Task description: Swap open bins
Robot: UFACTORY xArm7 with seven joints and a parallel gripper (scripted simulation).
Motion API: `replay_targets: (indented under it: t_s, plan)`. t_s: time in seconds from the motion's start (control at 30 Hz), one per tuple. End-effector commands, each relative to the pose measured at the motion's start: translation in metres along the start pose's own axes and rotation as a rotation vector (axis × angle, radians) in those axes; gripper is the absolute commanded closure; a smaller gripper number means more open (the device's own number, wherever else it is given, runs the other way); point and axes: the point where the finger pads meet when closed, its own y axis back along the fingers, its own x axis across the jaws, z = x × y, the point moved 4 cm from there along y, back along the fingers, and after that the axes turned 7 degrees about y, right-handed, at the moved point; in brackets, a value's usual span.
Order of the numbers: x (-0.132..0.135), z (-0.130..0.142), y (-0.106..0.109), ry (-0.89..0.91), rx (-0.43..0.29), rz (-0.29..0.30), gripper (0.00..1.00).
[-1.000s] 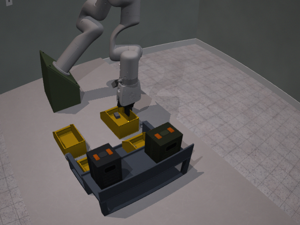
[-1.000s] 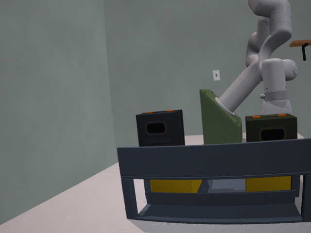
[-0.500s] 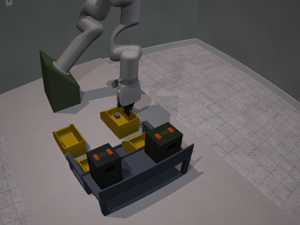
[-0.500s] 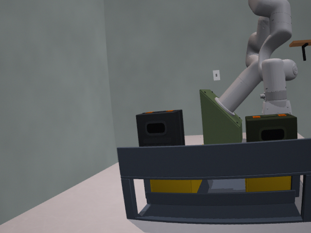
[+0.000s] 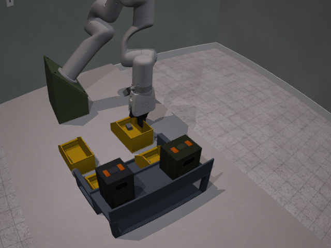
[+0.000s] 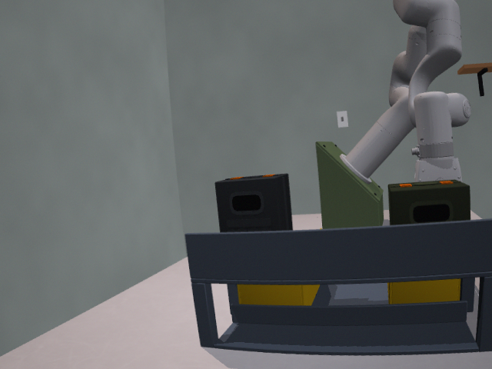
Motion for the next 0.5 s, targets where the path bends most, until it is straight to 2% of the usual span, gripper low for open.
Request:
replay_targets:
  t_s: [0.0,0.27,0.47]
  plan:
    - [-0.001,0.002,0.006,-0.001,-0.005,-0.001,1.0]
    - [-0.001,0.002,0.028,-0.001,-0.005,-0.001,1.0]
    - [-0.001,0.002,0.033,-0.001,-0.005,-0.001,1.0]
